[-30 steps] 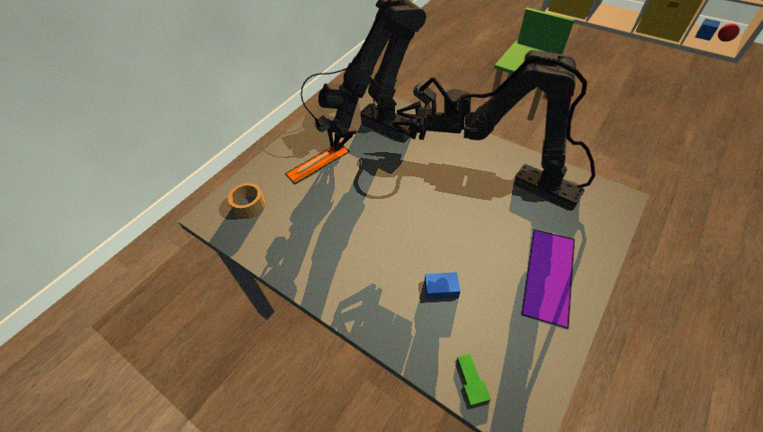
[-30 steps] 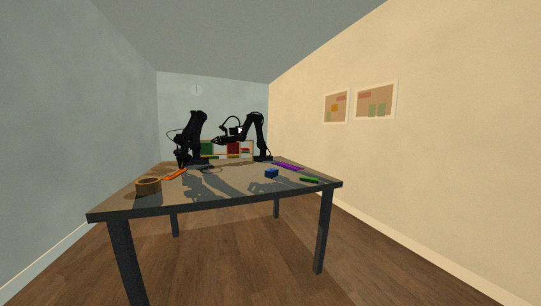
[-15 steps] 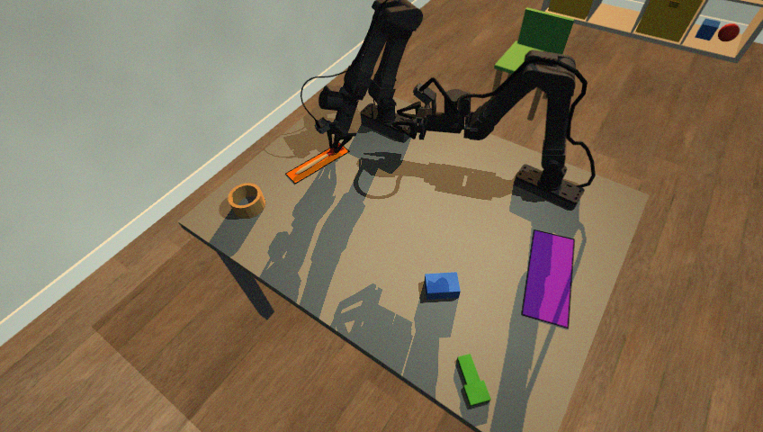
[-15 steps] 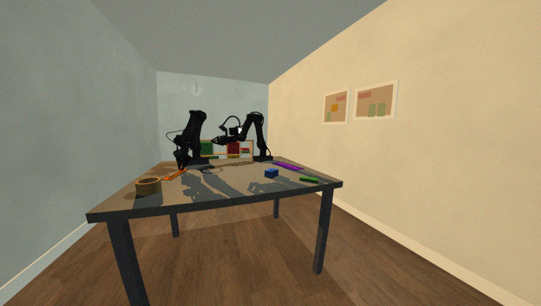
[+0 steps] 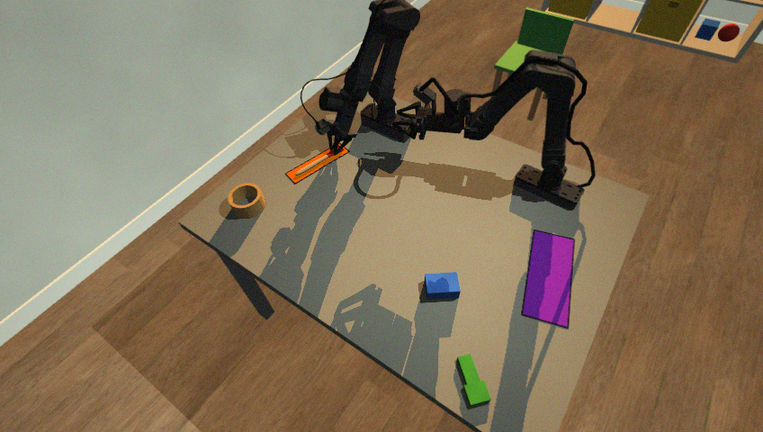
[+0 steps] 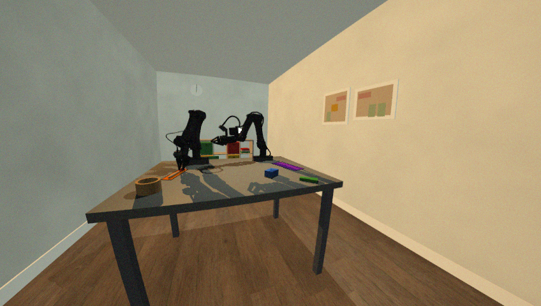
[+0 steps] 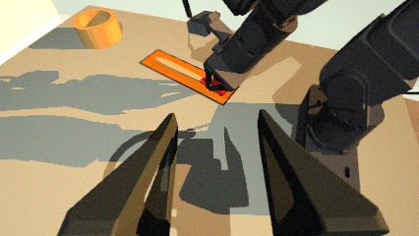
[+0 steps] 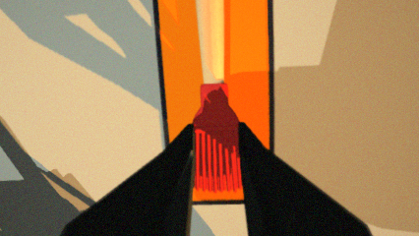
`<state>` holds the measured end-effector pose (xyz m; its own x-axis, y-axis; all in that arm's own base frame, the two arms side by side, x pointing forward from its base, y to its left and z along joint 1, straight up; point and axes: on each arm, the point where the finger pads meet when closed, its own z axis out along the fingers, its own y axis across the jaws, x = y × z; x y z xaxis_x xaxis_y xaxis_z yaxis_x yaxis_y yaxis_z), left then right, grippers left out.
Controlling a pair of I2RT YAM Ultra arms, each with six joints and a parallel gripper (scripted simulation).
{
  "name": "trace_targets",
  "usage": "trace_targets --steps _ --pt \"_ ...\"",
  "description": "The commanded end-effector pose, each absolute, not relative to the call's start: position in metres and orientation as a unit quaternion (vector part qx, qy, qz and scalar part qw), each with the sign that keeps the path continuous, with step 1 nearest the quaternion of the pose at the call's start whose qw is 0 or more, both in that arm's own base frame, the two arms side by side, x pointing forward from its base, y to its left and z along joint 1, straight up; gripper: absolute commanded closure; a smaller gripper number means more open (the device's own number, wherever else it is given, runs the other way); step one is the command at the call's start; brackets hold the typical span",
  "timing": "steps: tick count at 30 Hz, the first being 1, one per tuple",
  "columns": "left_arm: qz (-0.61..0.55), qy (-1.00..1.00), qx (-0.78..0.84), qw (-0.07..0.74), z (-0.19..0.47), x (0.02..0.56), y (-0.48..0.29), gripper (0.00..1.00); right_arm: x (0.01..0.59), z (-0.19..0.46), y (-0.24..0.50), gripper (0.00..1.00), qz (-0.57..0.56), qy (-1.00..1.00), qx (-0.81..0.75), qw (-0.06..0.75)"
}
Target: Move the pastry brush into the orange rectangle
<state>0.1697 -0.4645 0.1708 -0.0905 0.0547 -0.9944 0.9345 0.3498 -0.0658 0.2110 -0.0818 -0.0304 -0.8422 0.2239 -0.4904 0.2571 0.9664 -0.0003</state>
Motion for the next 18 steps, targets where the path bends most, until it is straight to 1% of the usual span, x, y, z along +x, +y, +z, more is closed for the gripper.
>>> trace_targets --steps 1,10,12,13,14,15,18 --pt "-0.420 0.599 0.397 0.554 0.190 0.166 -0.473 0.43 0.217 -0.029 -0.084 0.81 -0.033 0.956 0.124 0.266" --pt "-0.420 0.599 0.397 0.554 0.190 0.166 -0.473 0.43 0.218 -0.030 -0.085 0.81 -0.033 0.955 0.124 0.267" --pt "-0.420 0.599 0.397 0.554 0.190 0.166 -0.473 0.43 0.218 -0.030 -0.085 0.59 -0.033 0.955 0.124 0.267" --pt "-0.420 0.599 0.397 0.554 0.190 0.166 -0.473 0.43 0.218 -0.030 -0.085 0.59 -0.033 0.955 0.124 0.267" --pt "-0.420 0.599 0.397 0.554 0.190 0.166 -0.473 0.43 0.222 -0.025 -0.085 0.47 -0.033 0.954 0.123 0.273" --pt "-0.420 0.599 0.397 0.554 0.190 0.166 -0.473 0.43 0.225 -0.021 -0.088 0.46 -0.039 0.951 0.126 0.279" --pt "-0.420 0.599 0.397 0.554 0.190 0.166 -0.473 0.43 0.229 -0.016 -0.087 0.46 -0.040 0.949 0.124 0.286"
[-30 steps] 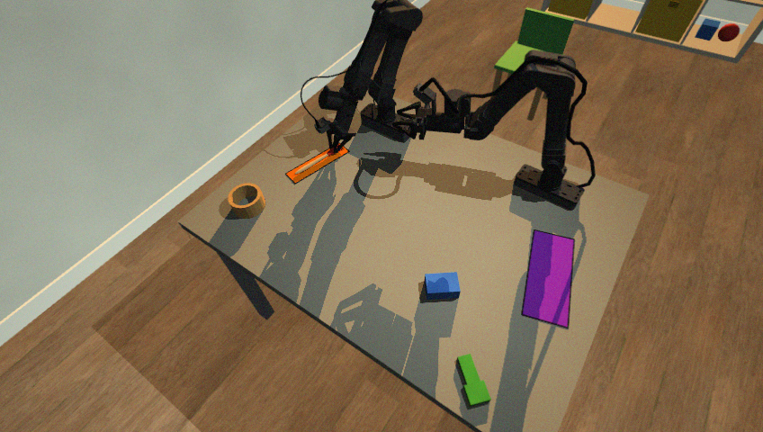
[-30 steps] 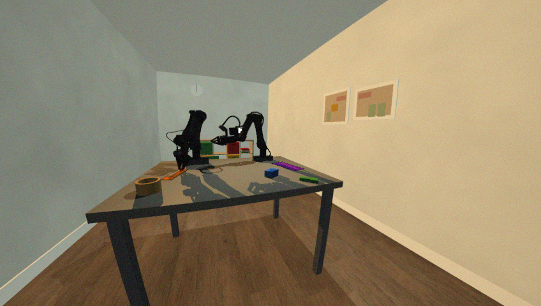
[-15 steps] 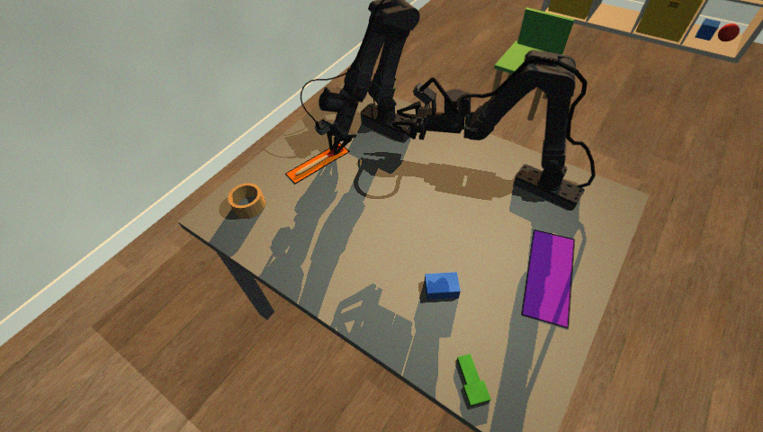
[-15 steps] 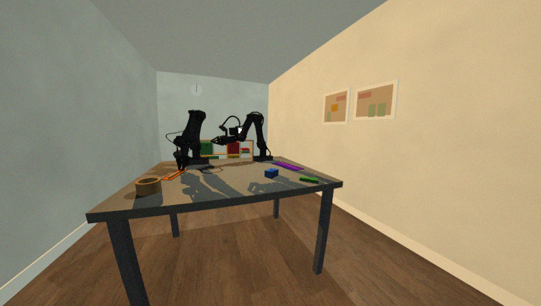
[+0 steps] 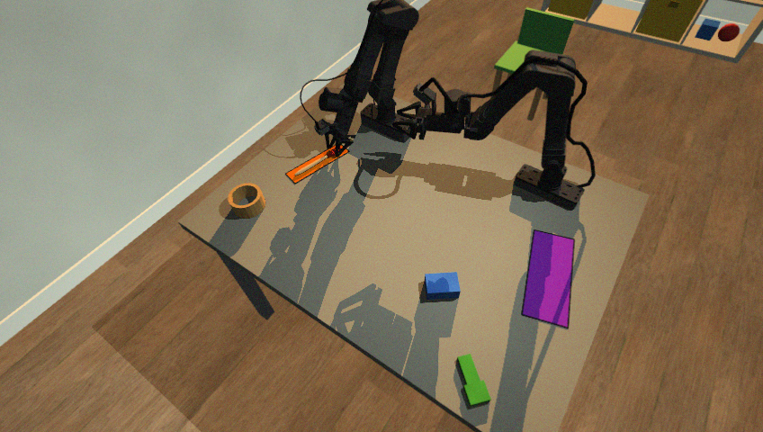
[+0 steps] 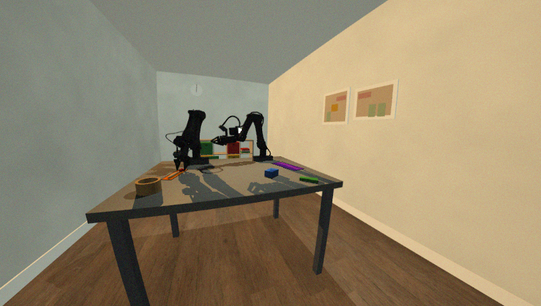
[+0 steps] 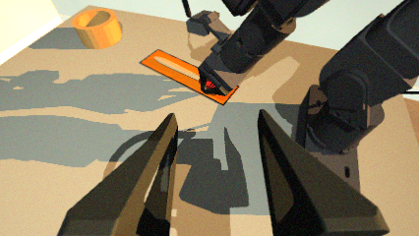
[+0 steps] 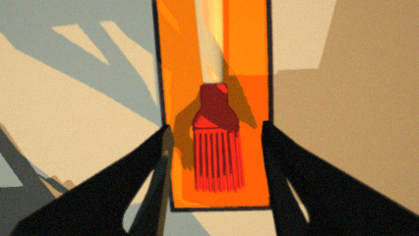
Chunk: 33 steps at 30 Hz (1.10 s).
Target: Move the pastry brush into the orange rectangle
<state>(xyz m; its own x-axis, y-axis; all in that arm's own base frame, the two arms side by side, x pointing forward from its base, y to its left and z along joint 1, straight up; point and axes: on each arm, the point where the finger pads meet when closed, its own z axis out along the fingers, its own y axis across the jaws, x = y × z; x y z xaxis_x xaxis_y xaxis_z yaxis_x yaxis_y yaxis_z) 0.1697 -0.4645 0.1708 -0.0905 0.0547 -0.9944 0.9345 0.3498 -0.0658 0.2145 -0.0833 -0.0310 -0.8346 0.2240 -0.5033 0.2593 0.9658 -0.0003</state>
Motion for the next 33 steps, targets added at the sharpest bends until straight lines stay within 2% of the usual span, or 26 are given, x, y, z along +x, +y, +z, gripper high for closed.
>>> trace_targets --steps 1,14,17,19,20,26,33 --pt "-0.420 0.599 0.397 0.554 0.190 0.166 -0.473 0.43 0.229 -0.016 -0.087 0.46 -0.040 0.949 0.124 0.286" --pt "-0.420 0.599 0.397 0.554 0.190 0.166 -0.473 0.43 0.223 0.003 -0.086 0.46 -0.041 0.948 0.122 0.291" --pt "-0.420 0.599 0.397 0.554 0.190 0.166 -0.473 0.43 0.219 0.008 -0.085 0.12 -0.041 0.948 0.122 0.291" --pt "-0.420 0.599 0.397 0.554 0.190 0.166 -0.473 0.43 0.219 0.008 -0.085 0.12 -0.041 0.948 0.122 0.291" --pt "-0.420 0.599 0.397 0.554 0.190 0.166 -0.473 0.43 0.218 0.011 -0.085 0.01 -0.041 0.948 0.122 0.291" --pt "-0.420 0.599 0.397 0.554 0.190 0.166 -0.473 0.43 0.197 0.038 -0.079 0.00 -0.040 0.949 0.122 0.287" --pt "-0.420 0.599 0.397 0.554 0.190 0.166 -0.473 0.43 0.187 0.025 -0.076 0.00 -0.034 0.955 0.122 0.268"
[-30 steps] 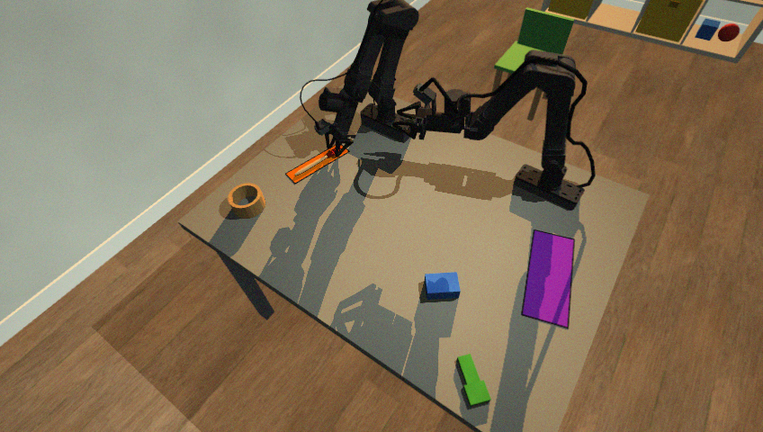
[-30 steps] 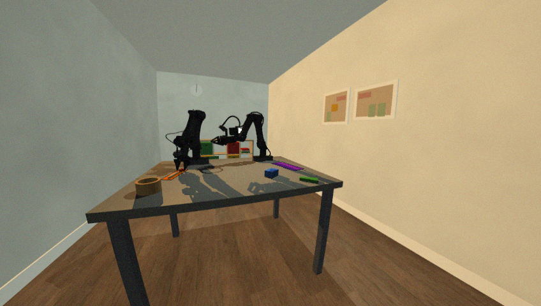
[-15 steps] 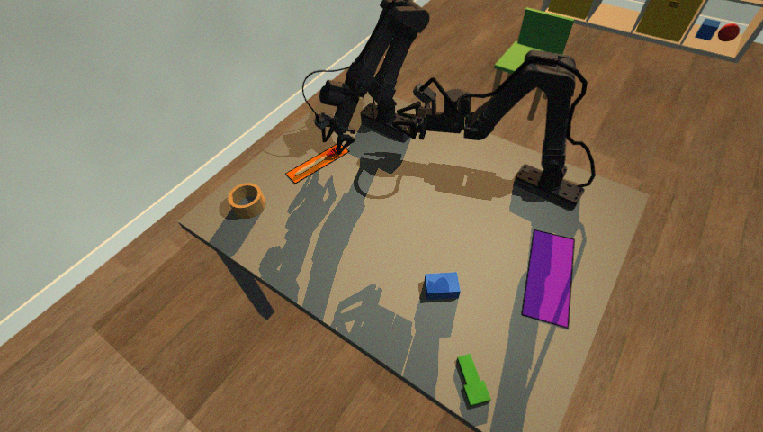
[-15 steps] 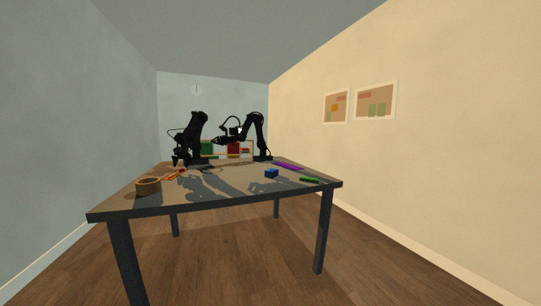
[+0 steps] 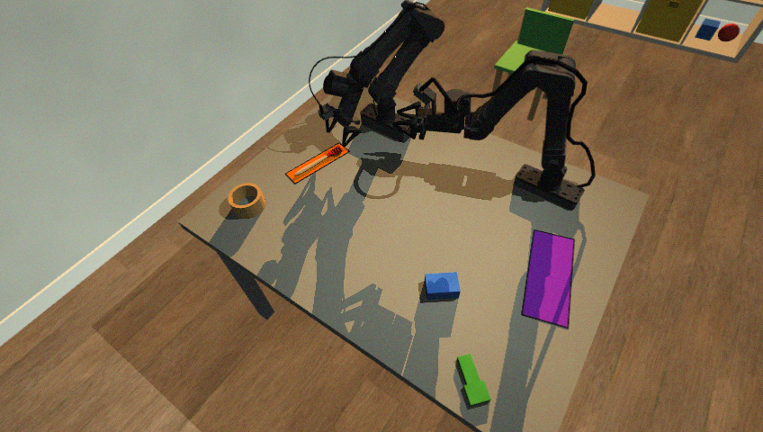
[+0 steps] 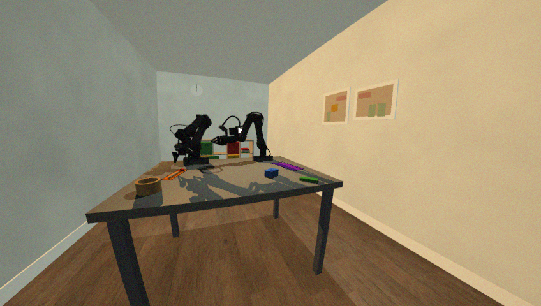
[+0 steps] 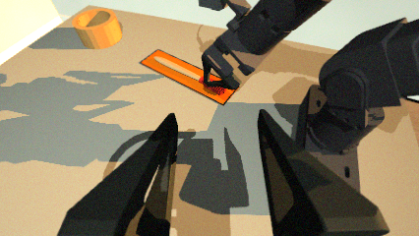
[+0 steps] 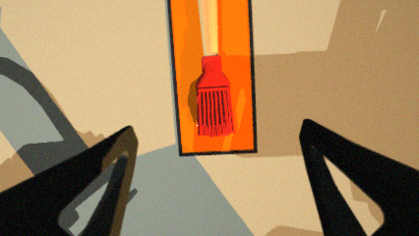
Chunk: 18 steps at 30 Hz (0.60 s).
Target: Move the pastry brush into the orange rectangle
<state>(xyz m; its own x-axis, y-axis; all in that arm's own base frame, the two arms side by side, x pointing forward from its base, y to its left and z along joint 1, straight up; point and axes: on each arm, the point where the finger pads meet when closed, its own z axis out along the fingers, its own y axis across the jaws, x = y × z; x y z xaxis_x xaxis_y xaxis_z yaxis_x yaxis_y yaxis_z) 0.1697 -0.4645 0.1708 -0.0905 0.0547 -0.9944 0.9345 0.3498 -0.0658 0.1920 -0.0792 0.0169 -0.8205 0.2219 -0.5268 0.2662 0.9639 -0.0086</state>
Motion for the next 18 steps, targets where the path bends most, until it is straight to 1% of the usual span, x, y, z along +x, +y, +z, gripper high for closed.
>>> trace_targets --steps 1,18 --pt "-0.420 0.599 0.397 0.554 0.1901 0.1659 -0.4727 0.43 0.1871 0.0252 -0.0759 0.00 -0.034 0.955 0.122 0.268" --pt "-0.416 0.604 0.395 0.553 0.1858 0.1686 -0.4694 0.43 0.1871 0.0252 -0.0759 0.00 -0.034 0.955 0.124 0.268"
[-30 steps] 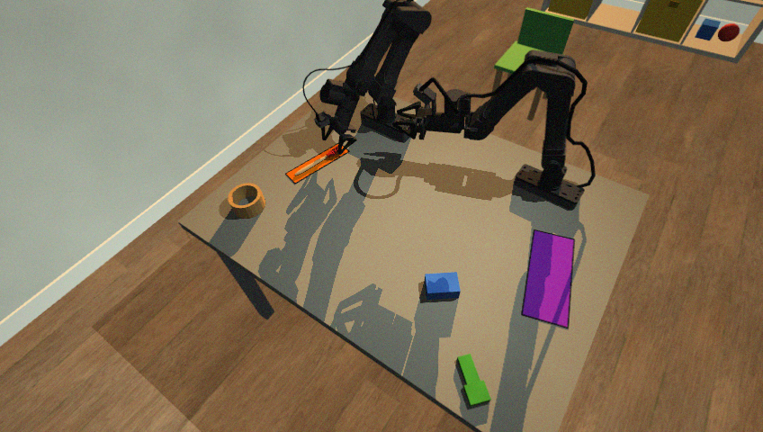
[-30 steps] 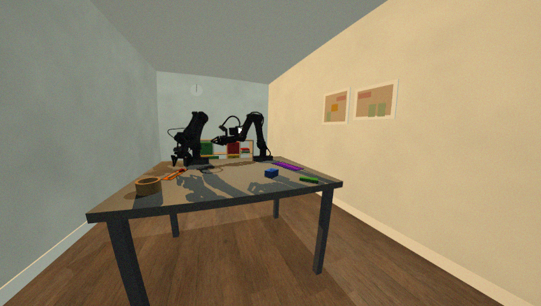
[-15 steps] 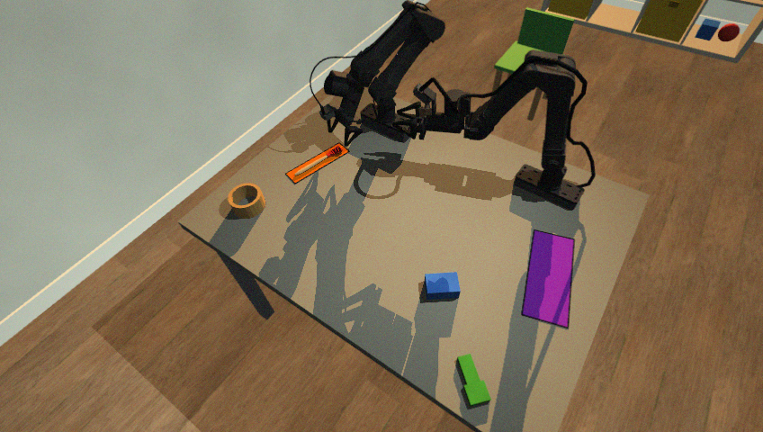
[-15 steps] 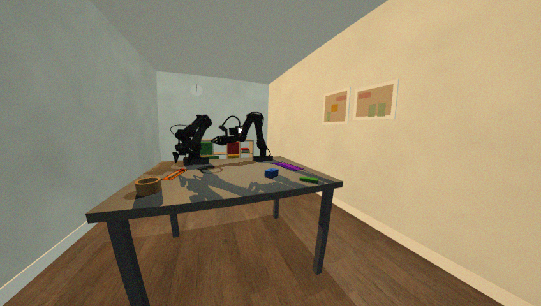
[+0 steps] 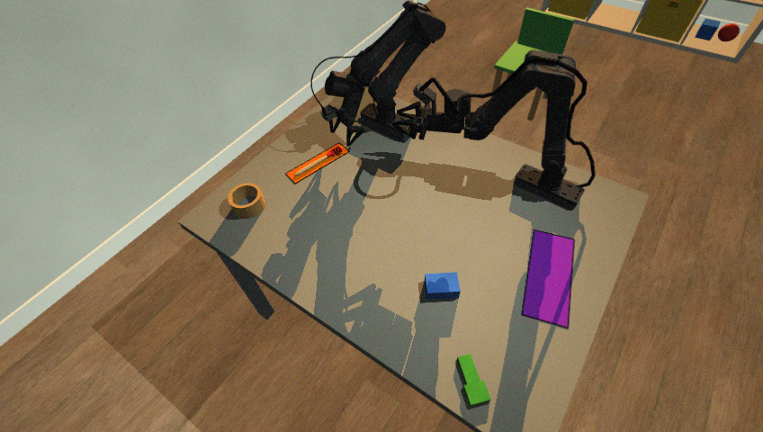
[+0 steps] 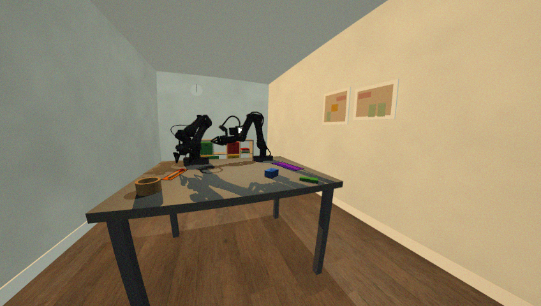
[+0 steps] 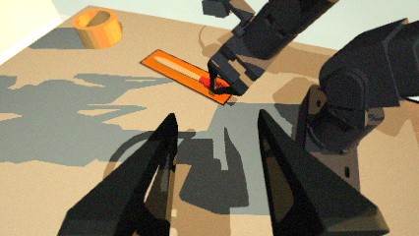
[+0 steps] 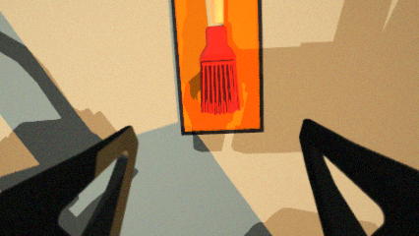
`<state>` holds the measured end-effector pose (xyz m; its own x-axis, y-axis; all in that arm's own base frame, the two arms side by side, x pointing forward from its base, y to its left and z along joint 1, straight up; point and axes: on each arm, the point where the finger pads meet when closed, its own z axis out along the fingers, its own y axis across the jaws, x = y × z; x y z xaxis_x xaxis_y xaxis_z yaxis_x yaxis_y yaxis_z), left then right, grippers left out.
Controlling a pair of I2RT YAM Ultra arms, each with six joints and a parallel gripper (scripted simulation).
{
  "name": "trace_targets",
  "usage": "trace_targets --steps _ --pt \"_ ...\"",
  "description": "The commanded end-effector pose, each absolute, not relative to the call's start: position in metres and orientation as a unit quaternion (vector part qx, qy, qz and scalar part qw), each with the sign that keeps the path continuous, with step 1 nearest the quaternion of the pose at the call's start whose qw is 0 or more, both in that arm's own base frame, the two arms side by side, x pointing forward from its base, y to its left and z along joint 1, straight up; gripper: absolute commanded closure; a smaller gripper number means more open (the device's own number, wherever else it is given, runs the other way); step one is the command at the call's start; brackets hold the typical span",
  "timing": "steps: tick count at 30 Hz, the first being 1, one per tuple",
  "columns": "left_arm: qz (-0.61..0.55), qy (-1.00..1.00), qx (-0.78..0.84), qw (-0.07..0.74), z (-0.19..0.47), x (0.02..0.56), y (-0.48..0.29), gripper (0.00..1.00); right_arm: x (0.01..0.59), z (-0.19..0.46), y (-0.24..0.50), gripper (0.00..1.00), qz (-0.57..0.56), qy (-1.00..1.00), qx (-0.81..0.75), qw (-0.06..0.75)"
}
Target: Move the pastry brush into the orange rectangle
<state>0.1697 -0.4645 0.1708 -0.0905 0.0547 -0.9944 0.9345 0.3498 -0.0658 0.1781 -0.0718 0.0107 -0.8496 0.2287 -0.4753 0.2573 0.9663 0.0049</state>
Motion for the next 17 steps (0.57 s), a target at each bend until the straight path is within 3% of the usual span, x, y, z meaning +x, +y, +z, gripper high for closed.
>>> trace_targets --steps 1,17 --pt "-0.416 0.604 0.395 0.553 0.1858 0.1686 -0.4694 0.43 0.1871 0.0252 -0.0759 0.00 -0.034 0.955 0.124 0.268" --pt "-0.416 0.604 0.395 0.553 0.1858 0.1686 -0.4694 0.43 0.1869 0.0250 -0.0761 0.00 -0.036 0.955 0.124 0.267"
